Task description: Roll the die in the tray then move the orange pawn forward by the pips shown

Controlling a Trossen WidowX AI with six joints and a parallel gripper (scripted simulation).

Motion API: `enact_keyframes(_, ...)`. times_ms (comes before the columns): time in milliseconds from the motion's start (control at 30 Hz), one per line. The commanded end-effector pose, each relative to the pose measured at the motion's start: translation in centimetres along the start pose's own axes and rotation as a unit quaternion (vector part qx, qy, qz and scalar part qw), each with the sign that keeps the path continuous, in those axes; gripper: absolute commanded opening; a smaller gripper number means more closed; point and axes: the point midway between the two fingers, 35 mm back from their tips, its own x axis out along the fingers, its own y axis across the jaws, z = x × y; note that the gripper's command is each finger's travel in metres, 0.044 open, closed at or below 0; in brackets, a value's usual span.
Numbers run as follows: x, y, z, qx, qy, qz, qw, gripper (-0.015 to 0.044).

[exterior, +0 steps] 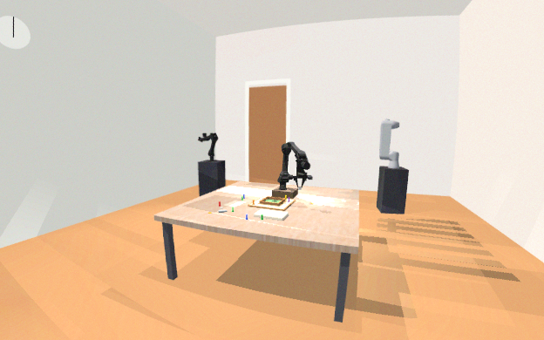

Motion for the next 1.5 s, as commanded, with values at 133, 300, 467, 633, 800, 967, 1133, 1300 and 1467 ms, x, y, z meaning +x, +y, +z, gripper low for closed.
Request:
enact_keyframes(133,0.7,-4.2,1.3,0.027,-0.002,-0.004,1.000,0.0000)
enact_keyframes(300,1.1,-6.8,1.8,0.044,-0.003,-0.006,0.999,0.0000)
enact_keyframes(467,1.5,-9.3,2.1,0.061,-0.003,-0.007,0.998,0.0000)
enact_keyframes(633,1.9,-11.9,2.1,0.078,-0.003,-0.008,0.997,0.0000)
enact_keyframes(800,2.3,-14.4,1.8,0.096,-0.003,-0.010,0.995,0.0000)
enact_keyframes(967,2.7,-16.9,1.4,0.113,-0.003,-0.011,0.994,0.0000)
enact_keyframes(1133,3.1,-19.3,0.7,0.130,-0.003,-0.012,0.991,0.0000)
enact_keyframes(1300,3.4,-20.9,0.1,0.141,-0.002,-0.013,0.990,0.0000)
enact_keyframes(1467,3.6,-20.9,0.2,0.141,-0.027,-0.017,0.990,0.0000)
